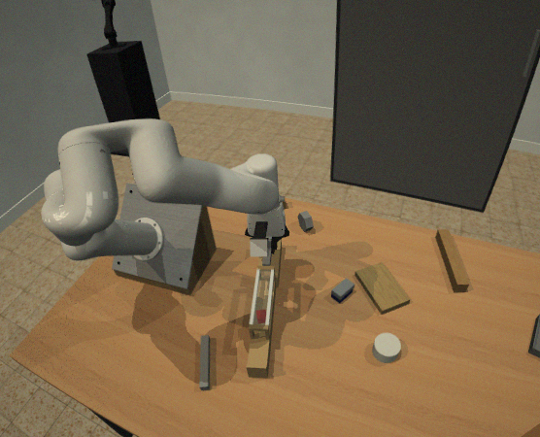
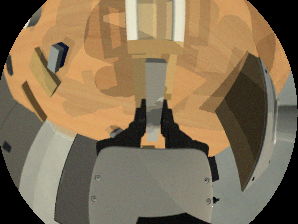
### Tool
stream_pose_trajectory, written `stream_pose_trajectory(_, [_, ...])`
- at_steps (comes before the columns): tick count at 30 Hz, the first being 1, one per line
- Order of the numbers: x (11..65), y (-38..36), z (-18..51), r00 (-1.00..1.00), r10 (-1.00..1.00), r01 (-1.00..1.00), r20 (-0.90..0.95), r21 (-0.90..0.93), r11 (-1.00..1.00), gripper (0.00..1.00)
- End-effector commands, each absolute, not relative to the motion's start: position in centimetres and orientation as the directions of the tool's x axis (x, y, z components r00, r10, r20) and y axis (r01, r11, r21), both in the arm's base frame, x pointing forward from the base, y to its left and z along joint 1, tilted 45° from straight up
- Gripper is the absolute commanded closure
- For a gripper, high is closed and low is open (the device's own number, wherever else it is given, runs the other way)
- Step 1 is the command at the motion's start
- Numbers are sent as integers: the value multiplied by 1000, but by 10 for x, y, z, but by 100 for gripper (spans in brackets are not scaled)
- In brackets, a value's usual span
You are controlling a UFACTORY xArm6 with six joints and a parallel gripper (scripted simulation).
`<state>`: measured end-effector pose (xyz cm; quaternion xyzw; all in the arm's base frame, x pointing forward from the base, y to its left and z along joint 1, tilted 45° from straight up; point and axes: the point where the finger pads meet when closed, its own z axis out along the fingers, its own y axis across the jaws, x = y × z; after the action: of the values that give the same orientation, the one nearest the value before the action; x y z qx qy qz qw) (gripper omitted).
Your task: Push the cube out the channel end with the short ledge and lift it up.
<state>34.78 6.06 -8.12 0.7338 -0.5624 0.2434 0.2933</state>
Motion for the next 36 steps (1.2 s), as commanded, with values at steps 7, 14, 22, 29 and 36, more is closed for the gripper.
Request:
stream_pose_trajectory(7, [349, 47, -95, 249, -683, -968, 687, 155, -196, 100])
stream_pose_trajectory(14, [349, 46, -96, 249, -683, -968, 687, 155, -196, 100])
stream_pose_trajectory(22, [349, 46, -96, 249, -683, -968, 687, 155, -196, 100])
stream_pose_trajectory(29, [349, 45, -95, 249, -683, -968, 687, 155, -196, 100])
stream_pose_trajectory(36, [353, 37, -88, 249, -683, -968, 687, 155, -196, 100])
